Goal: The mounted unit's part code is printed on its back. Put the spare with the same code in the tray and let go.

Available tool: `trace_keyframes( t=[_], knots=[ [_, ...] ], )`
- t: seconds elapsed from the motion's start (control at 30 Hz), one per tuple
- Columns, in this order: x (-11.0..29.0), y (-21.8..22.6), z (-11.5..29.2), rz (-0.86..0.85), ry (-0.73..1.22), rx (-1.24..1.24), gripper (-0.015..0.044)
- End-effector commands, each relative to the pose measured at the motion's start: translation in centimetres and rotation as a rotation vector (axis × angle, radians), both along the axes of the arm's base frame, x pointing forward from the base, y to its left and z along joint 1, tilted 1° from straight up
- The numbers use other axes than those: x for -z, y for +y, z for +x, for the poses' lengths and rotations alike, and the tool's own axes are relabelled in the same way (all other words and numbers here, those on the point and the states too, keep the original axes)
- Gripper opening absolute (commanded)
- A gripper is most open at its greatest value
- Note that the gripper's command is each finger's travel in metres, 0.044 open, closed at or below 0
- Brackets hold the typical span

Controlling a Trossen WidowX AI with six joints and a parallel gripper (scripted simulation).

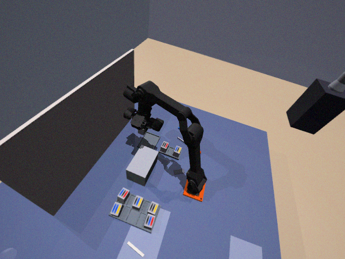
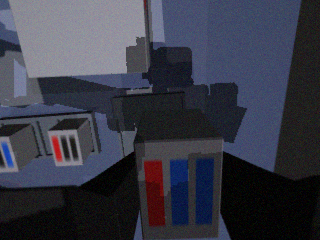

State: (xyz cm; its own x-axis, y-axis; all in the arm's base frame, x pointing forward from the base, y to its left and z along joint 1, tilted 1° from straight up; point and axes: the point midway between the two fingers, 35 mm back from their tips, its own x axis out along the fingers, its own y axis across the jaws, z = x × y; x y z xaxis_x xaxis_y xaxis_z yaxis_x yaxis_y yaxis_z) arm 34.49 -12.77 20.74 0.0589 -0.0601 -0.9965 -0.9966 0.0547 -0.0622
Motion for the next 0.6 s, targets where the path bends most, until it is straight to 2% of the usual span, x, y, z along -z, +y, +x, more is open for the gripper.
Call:
trace_keyframes(
  t=[0.0, 0.27, 0.57],
  knots=[
    [-0.1, -1.9, -0.5, 0.001, 0.002, -0.014, 0.0],
    [-0.1, -5.9, -2.0, 0.0, 0.01, -0.041, 0.0],
    [0.2, -6.0, -2.0, 0.0, 0.01, -0.041, 0.0]
  ],
)
